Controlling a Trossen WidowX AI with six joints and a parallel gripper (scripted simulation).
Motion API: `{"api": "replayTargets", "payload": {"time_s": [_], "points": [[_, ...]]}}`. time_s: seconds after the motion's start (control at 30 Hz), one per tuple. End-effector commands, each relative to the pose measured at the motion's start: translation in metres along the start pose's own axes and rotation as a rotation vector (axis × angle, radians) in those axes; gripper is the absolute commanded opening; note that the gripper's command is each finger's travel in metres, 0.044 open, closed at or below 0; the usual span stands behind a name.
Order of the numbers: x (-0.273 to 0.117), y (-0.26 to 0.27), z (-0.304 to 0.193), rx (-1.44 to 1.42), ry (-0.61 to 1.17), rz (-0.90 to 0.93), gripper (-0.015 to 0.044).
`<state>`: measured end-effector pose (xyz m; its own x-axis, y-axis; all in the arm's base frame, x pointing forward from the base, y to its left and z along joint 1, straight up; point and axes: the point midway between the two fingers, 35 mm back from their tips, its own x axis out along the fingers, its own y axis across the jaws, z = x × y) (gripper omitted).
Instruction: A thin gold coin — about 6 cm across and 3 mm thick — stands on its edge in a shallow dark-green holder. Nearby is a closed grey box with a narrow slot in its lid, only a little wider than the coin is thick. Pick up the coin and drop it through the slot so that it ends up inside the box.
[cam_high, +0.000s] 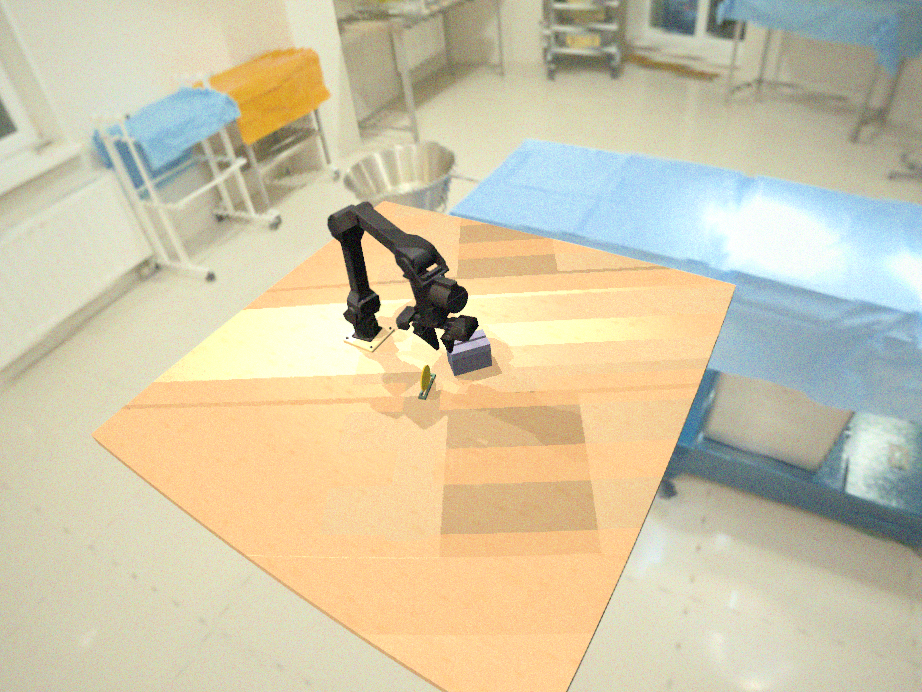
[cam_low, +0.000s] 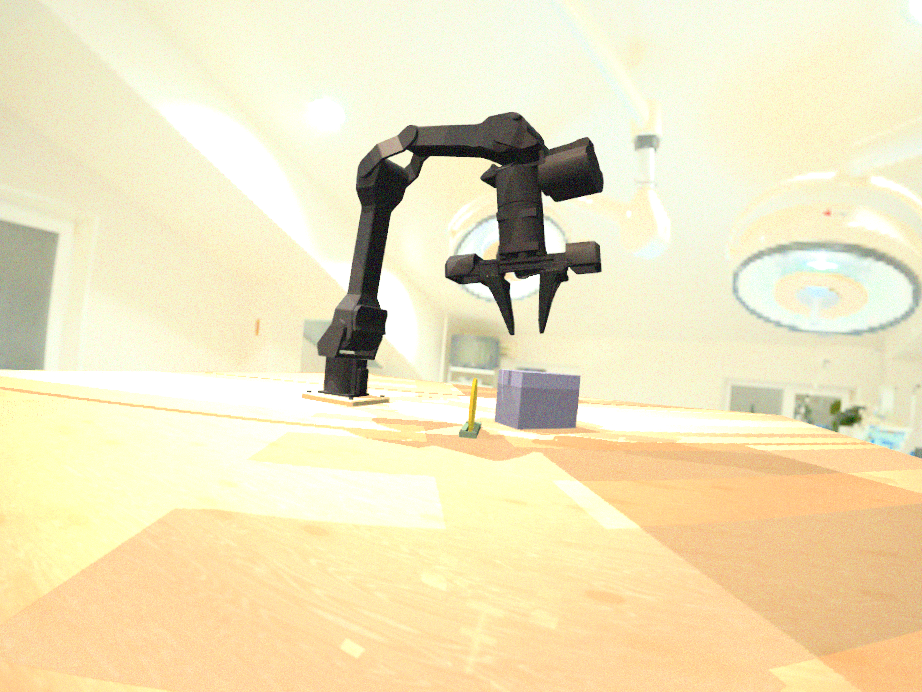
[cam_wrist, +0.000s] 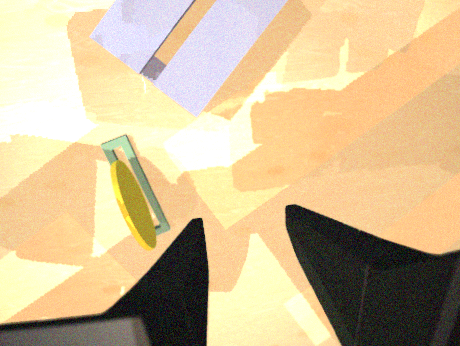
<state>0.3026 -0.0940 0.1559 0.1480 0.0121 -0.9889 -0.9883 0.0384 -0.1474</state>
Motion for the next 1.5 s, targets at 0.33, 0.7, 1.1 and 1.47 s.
{"api": "replayTargets", "payload": {"time_s": [0.33, 0.7, 1.1, 1.47], "points": [[-0.006, 0.050, -0.021, -0.225, 0.013, 0.122, 0.0161], [0.036, 0.054, -0.023, -0.225, 0.013, 0.122, 0.0161], [0.050, 0.054, -0.024, -0.225, 0.013, 0.122, 0.0161], [0.067, 0.055, -0.025, -0.225, 0.013, 0.122, 0.0161]]}}
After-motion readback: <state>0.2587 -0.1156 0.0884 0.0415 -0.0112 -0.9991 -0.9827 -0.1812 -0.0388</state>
